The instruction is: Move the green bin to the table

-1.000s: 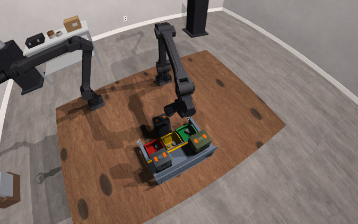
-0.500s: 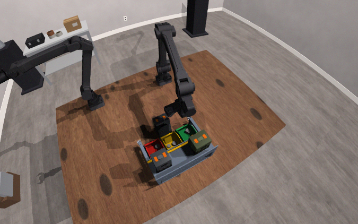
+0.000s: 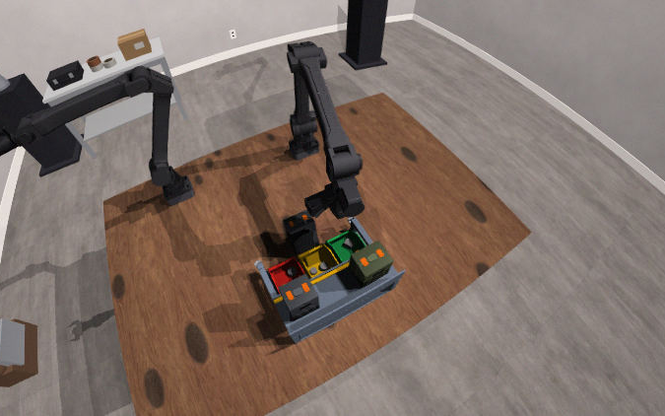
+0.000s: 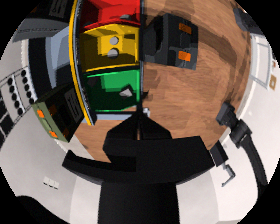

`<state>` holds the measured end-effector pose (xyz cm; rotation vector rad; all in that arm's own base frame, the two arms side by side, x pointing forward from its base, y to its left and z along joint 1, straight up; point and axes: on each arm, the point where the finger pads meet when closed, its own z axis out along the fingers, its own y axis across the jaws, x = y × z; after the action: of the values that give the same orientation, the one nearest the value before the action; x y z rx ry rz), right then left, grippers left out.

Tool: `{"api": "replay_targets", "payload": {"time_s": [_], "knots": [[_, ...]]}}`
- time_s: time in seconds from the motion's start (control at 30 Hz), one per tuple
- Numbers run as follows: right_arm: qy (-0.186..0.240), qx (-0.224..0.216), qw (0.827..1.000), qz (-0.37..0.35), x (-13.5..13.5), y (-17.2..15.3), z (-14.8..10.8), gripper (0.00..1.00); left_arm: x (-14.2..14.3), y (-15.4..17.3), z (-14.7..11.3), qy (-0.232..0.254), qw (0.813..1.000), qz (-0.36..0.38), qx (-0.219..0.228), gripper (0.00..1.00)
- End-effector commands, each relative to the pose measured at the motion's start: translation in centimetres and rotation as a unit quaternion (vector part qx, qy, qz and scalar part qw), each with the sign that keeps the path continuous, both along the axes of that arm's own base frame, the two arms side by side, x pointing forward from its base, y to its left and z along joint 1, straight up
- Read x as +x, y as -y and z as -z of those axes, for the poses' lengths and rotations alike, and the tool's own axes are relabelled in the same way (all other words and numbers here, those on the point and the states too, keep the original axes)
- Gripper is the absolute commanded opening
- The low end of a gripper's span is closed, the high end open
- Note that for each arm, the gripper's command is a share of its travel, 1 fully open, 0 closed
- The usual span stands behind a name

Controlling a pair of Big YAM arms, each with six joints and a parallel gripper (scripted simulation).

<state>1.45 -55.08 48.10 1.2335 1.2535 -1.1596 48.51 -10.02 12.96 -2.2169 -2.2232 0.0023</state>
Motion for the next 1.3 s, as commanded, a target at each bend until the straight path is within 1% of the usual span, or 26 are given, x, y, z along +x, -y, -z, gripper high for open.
{"api": "replay_targets", "payload": {"time_s": [0.0, 0.97, 1.0, 1.03, 1.17, 1.2, 1.27], "knots": [[-0.004, -0.026, 1.0, 0.004, -0.6, -0.6, -1.9, 1.0, 0.7, -0.4, 0.1, 0.007, 1.0, 0.0, -0.002, 0.0], [-0.004, -0.026, 1.0, 0.004, -0.6, -0.6, -1.9, 1.0, 1.7, -0.2, -1.2, 0.022, 1.0, 0.0, -0.005, 0.0], [-0.004, -0.026, 1.0, 0.004, -0.6, -0.6, -1.9, 1.0, 1.6, -0.2, -0.8, 0.02, 1.0, 0.0, -0.004, 0.0], [-0.004, -0.026, 1.0, 0.004, -0.6, -0.6, -1.9, 1.0, 0.5, -0.4, 1.0, 0.001, 1.0, 0.0, 0.0, 0.0], [-0.004, -0.026, 1.0, 0.004, -0.6, -0.6, -1.9, 1.0, 0.4, -0.4, 4.0, 0.001, 1.0, 0.0, 0.0, 0.0], [-0.004, -0.026, 1.0, 0.004, -0.6, -0.6, -1.9, 1.0, 0.3, -0.5, 4.5, 0.0, 1.0, 0.0, 0.0, 0.0], [-0.004, -0.026, 1.0, 0.004, -0.6, -0.6, -1.9, 1.0, 0.3, -0.5, 4.8, 0.0, 1.0, 0.0, 0.0, 0.0]]}}
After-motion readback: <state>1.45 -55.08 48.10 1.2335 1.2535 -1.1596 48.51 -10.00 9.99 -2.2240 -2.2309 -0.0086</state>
